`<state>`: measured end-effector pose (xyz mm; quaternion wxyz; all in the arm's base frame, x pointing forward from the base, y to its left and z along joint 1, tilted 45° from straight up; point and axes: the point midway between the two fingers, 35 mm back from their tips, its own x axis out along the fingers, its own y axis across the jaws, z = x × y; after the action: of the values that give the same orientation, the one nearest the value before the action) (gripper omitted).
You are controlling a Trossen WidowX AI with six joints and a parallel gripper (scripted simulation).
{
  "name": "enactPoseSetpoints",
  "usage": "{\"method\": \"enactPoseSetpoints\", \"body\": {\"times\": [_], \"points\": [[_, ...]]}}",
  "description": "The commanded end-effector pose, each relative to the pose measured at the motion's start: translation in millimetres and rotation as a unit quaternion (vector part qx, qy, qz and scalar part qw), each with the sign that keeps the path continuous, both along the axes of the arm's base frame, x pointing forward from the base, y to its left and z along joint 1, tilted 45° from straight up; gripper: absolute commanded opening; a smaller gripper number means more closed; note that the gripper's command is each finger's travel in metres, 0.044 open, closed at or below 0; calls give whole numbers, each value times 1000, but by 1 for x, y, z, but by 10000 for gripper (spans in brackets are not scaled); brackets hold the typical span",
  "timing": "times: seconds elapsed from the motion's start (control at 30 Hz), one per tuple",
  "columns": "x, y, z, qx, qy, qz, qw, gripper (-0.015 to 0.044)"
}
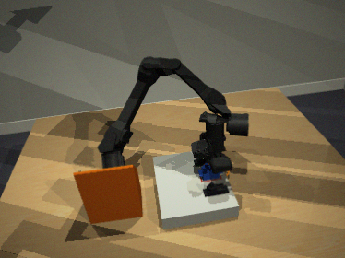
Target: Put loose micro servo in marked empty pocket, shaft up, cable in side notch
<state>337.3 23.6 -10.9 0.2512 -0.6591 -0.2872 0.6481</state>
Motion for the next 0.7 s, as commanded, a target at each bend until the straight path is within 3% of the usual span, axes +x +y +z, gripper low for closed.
{"method": "enactPoseSetpoints", "body": {"times": [0.0, 0.53, 0.67], "points": [[-1, 3, -3, 3, 1, -3, 1000, 0], [-1, 14, -14, 3, 1, -3, 1000, 0], [-1, 13, -13, 3, 1, -3, 1000, 105]]}}
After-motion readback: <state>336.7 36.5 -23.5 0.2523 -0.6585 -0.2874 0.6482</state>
